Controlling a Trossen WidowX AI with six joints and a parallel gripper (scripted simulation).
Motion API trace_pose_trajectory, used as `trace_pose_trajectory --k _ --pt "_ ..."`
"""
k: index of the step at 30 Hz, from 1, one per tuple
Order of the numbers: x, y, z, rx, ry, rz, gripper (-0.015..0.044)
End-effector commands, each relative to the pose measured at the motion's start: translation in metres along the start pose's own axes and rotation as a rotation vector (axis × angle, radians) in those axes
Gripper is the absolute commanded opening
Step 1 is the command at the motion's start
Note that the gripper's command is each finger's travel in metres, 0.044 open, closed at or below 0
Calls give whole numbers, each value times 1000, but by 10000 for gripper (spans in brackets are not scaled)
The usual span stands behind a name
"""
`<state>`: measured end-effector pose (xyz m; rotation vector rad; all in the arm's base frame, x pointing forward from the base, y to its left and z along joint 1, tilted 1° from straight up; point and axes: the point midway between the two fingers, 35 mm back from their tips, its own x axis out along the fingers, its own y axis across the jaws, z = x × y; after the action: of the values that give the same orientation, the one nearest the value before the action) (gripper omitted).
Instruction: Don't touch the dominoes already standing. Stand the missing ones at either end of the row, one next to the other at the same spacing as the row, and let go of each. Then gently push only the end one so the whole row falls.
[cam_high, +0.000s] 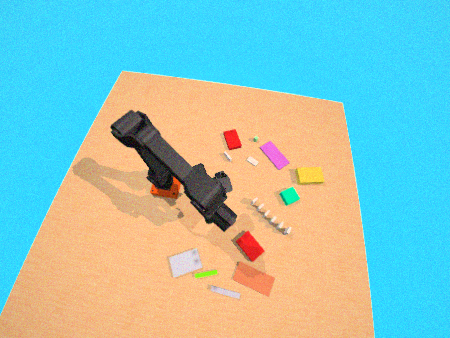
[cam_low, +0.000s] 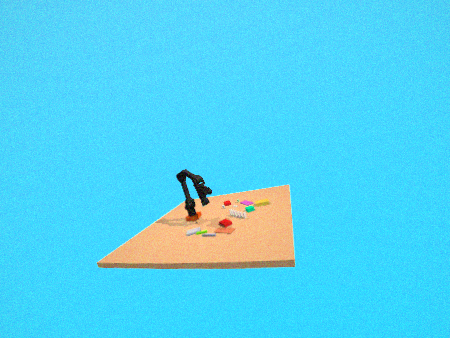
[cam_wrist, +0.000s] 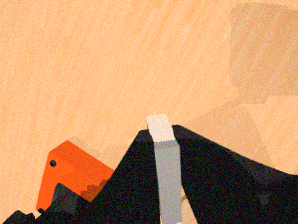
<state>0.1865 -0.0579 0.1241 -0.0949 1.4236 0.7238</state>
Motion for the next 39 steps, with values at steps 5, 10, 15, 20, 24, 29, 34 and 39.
trace_pose_trajectory --k 5,10,15,20,24,29,34,39 --pt "16 11 -5 -74 -159 158 23" --pt "21 16 -6 -115 -285 220 23" --pt "24 18 -5 -153 -425 251 23" --pt "24 19 -4 -184 -573 254 23" --pt "23 20 -2 -205 -693 237 23" --pt "19 18 0 -223 -841 189 23" --pt "14 15 1 -230 -982 112 23" --pt "8 9 0 -226 -1111 8 23"
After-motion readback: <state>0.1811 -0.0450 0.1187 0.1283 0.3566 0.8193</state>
